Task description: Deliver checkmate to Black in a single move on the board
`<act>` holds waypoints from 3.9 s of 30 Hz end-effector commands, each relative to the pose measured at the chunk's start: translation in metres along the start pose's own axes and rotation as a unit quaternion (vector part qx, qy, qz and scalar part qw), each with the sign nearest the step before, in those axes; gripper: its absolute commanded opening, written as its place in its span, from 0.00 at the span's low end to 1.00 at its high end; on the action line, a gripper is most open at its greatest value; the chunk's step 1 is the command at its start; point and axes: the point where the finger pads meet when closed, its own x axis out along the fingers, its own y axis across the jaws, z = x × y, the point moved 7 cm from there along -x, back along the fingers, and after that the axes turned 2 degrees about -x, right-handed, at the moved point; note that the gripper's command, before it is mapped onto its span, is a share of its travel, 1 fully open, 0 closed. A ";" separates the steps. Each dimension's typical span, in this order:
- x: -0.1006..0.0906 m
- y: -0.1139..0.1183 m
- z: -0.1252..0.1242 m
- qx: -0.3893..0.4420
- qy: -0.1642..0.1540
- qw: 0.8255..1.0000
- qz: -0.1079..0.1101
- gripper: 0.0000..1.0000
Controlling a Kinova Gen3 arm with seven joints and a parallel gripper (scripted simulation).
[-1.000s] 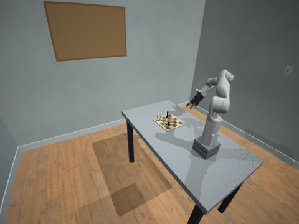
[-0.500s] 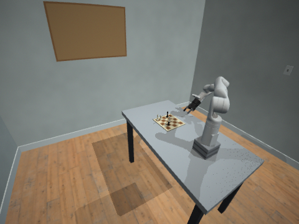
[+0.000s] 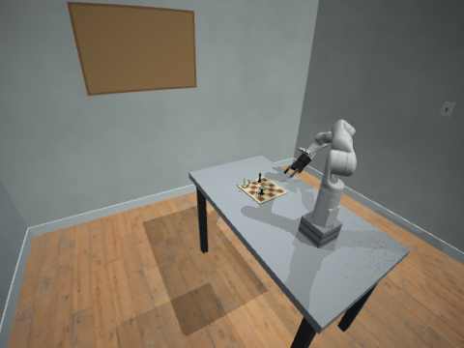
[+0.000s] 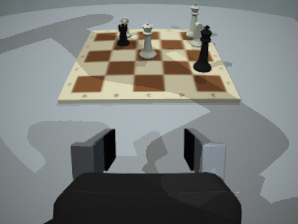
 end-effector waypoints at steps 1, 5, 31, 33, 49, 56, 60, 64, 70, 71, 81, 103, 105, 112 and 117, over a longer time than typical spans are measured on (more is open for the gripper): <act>0.000 0.001 -0.002 -0.008 0.001 1.000 -0.002 1.00; 0.000 0.001 -0.002 -0.008 0.001 1.000 -0.002 1.00; 0.000 0.001 -0.002 -0.008 0.001 1.000 -0.002 1.00; 0.000 0.001 -0.002 -0.008 0.001 1.000 -0.002 1.00; -0.017 0.001 -0.026 -0.002 0.004 1.000 -0.004 1.00; -0.045 0.003 -0.062 -0.001 0.004 1.000 -0.004 1.00; -0.050 0.003 -0.069 -0.003 0.004 1.000 -0.004 1.00; -0.054 0.004 -0.074 -0.006 0.003 1.000 -0.004 1.00; -0.051 0.004 -0.069 -0.013 -0.002 1.000 -0.006 1.00; -0.050 0.004 -0.070 -0.016 -0.004 1.000 -0.008 1.00; -0.029 0.013 -0.091 -0.088 -0.037 0.994 -0.045 1.00; 0.095 0.019 -0.236 -0.656 -0.176 0.655 -0.333 1.00; 0.105 0.018 -0.250 -0.700 -0.176 0.595 -0.354 1.00; 0.124 0.011 -0.276 -0.785 -0.172 0.446 -0.395 1.00; 0.132 0.009 -0.288 -0.811 -0.166 0.386 -0.407 1.00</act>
